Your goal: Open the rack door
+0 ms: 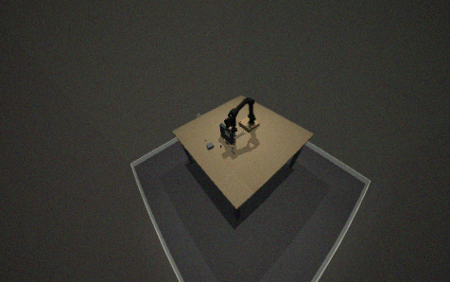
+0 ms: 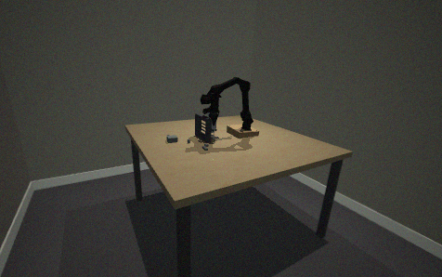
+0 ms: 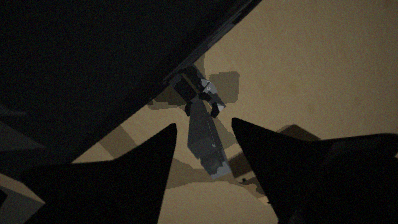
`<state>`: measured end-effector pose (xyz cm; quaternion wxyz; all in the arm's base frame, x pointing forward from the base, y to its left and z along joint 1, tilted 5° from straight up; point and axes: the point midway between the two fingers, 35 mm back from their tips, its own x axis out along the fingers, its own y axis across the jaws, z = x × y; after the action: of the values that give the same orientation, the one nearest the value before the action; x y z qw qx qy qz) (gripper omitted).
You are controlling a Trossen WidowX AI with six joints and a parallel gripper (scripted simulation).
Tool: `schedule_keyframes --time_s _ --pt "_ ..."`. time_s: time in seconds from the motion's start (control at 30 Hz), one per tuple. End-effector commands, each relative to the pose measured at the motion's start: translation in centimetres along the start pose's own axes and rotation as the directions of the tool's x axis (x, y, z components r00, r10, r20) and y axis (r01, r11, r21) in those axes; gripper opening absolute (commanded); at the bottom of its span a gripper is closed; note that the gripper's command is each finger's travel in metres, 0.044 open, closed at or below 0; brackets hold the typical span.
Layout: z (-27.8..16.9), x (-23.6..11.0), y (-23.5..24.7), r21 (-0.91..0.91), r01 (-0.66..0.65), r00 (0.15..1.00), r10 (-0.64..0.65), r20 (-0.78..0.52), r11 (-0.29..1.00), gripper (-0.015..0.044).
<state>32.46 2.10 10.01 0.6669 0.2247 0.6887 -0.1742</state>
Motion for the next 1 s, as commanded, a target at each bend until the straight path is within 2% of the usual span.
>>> schedule_keyframes --time_s 0.0,0.27,0.57,0.67,0.97 --pt "0.02 0.05 -0.05 0.178 0.003 1.000 -0.003 0.001 0.984 0.0281" --pt "0.02 0.05 -0.05 0.544 0.002 1.000 -0.003 0.001 0.839 0.0281" --pt "0.03 0.04 -0.05 0.853 0.001 1.000 -0.003 0.001 0.522 0.0281" --pt "0.03 0.04 -0.05 0.907 0.001 1.000 -0.003 0.001 0.421 0.0281" --pt "0.03 0.04 -0.05 0.911 0.001 1.000 -0.003 0.001 0.413 0.0268"
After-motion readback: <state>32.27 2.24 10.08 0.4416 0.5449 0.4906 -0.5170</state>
